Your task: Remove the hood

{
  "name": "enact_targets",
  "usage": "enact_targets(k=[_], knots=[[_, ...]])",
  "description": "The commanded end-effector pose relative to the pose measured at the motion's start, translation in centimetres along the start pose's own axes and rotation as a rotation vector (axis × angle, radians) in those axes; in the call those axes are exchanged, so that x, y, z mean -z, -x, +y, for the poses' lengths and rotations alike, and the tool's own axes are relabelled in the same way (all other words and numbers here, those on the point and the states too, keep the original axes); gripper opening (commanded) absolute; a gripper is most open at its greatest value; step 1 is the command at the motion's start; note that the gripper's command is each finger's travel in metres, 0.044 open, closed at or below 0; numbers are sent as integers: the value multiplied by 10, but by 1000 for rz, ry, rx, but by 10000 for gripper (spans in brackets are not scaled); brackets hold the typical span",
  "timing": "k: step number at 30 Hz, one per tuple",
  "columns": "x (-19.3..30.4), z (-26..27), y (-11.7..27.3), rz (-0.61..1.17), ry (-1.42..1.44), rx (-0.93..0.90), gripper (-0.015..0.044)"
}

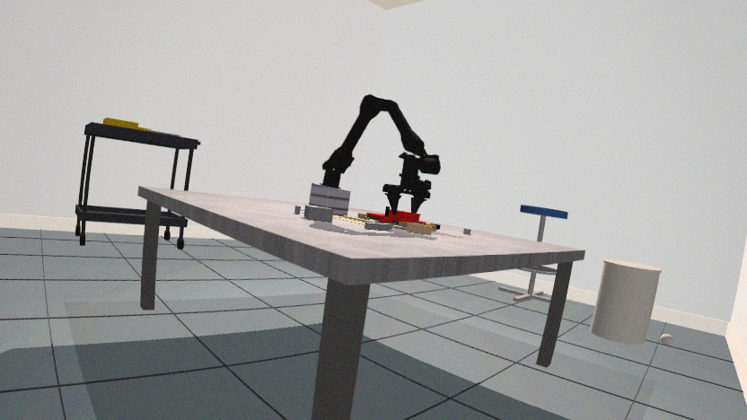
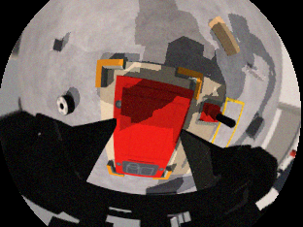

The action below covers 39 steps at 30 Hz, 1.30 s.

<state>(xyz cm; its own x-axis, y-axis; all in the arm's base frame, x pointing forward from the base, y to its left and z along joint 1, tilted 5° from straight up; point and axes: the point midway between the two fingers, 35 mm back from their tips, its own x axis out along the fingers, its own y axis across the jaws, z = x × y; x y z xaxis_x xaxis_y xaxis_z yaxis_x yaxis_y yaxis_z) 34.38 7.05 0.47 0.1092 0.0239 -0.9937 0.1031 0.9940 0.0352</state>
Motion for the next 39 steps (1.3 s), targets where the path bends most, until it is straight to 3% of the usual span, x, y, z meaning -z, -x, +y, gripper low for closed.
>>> enact_targets(k=[1, 3, 13, 24, 39], knots=[[0, 0, 0, 0, 0, 0, 414], [0, 0, 0, 0, 0, 0, 361], [0, 0, 0, 0, 0, 0, 295], [0, 0, 6, 0, 0, 0, 6], [0, 0, 15, 0, 0, 0, 0]])
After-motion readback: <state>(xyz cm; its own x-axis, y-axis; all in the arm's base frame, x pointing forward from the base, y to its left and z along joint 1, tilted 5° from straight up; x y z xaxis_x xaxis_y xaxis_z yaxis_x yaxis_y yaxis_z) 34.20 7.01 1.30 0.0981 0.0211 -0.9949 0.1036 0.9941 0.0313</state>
